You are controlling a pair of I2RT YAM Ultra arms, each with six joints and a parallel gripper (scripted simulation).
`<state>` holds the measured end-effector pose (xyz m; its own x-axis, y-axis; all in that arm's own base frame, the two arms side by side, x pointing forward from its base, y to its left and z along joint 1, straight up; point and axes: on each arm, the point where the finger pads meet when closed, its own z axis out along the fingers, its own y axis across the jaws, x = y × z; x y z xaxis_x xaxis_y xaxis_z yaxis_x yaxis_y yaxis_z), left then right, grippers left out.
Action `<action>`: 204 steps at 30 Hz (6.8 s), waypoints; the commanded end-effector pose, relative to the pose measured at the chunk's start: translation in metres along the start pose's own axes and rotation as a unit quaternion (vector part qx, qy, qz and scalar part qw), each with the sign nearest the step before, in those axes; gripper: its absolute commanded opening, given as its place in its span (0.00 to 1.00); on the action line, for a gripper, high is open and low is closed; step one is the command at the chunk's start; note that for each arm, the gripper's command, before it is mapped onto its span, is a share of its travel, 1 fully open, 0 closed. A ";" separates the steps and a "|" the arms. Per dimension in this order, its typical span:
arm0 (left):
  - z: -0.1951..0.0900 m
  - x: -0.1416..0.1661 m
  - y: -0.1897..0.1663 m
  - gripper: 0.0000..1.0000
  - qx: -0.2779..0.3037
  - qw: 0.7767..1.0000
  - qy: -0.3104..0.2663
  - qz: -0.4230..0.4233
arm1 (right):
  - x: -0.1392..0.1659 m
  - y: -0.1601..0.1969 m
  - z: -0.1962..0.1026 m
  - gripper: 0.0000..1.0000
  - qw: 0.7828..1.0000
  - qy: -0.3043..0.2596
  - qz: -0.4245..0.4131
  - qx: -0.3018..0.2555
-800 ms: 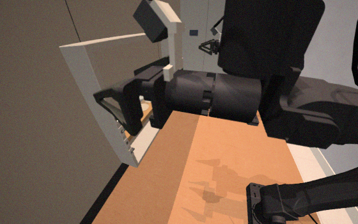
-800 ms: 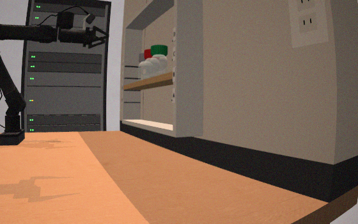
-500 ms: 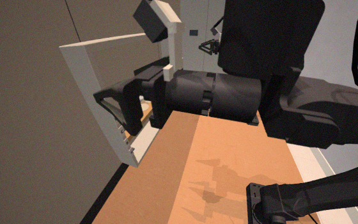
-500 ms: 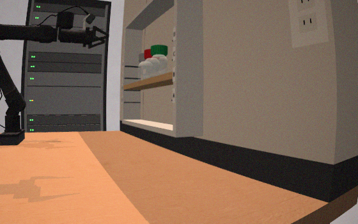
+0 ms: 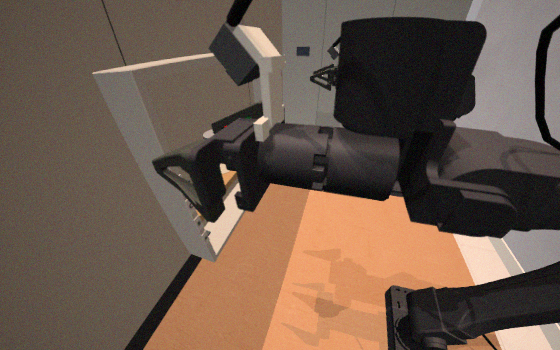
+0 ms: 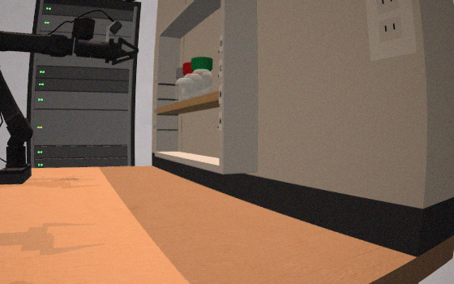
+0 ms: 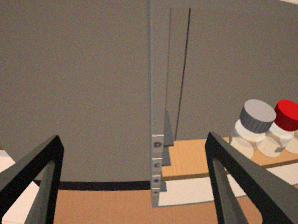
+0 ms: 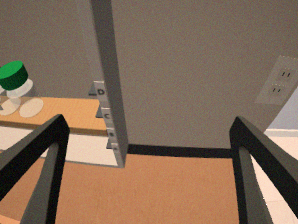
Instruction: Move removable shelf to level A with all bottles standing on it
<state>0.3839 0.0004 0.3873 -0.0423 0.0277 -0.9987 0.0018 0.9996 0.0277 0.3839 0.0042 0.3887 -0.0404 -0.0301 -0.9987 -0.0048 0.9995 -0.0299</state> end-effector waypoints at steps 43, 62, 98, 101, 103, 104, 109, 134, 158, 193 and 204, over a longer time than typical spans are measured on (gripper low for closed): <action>-0.028 0.041 -0.023 1.00 -0.006 0.977 -0.016 0.213 | 0.039 0.036 -0.013 1.00 0.977 -0.011 -0.212 0.010; -0.037 0.061 -0.032 1.00 -0.008 0.955 -0.016 0.297 | 0.057 0.051 -0.017 1.00 0.955 -0.010 -0.296 0.012; -0.055 0.102 -0.049 1.00 -0.012 0.888 -0.015 0.460 | 0.094 0.079 -0.025 1.00 0.888 -0.007 -0.459 0.018; -0.057 0.106 -0.051 1.00 -0.012 0.880 -0.015 0.474 | 0.098 0.082 -0.026 1.00 0.881 -0.007 -0.473 0.018; -0.058 0.108 -0.052 1.00 -0.012 0.875 -0.015 0.484 | 0.100 0.084 -0.026 1.00 0.876 -0.007 -0.482 0.018; -0.059 0.110 -0.052 1.00 -0.012 0.872 -0.015 0.488 | 0.101 0.084 -0.026 1.00 0.873 -0.007 -0.487 0.019; -0.062 0.116 -0.055 1.00 -0.013 0.859 -0.015 0.512 | 0.107 0.089 -0.028 1.00 0.859 -0.007 -0.511 0.019; -0.074 0.143 -0.066 1.00 -0.015 0.797 -0.014 0.603 | 0.131 0.108 -0.033 1.00 0.798 -0.005 -0.602 0.022; -0.086 0.171 -0.078 1.00 -0.017 0.727 -0.013 0.687 | 0.157 0.127 -0.038 1.00 0.728 -0.003 -0.685 0.025; -0.088 0.174 -0.080 1.00 -0.017 0.717 -0.013 0.697 | 0.160 0.130 -0.039 1.00 0.718 -0.003 -0.696 0.025; -0.088 0.174 -0.080 1.00 -0.017 0.717 -0.013 0.697 | 0.160 0.130 -0.039 1.00 0.718 -0.003 -0.696 0.025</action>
<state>0.2909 -0.0745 0.2040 -0.0016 0.9998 0.0194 0.0380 -0.0193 0.9991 0.3386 0.1271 0.2254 -0.0254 -0.9997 0.0068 -0.0105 -0.0066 -0.9999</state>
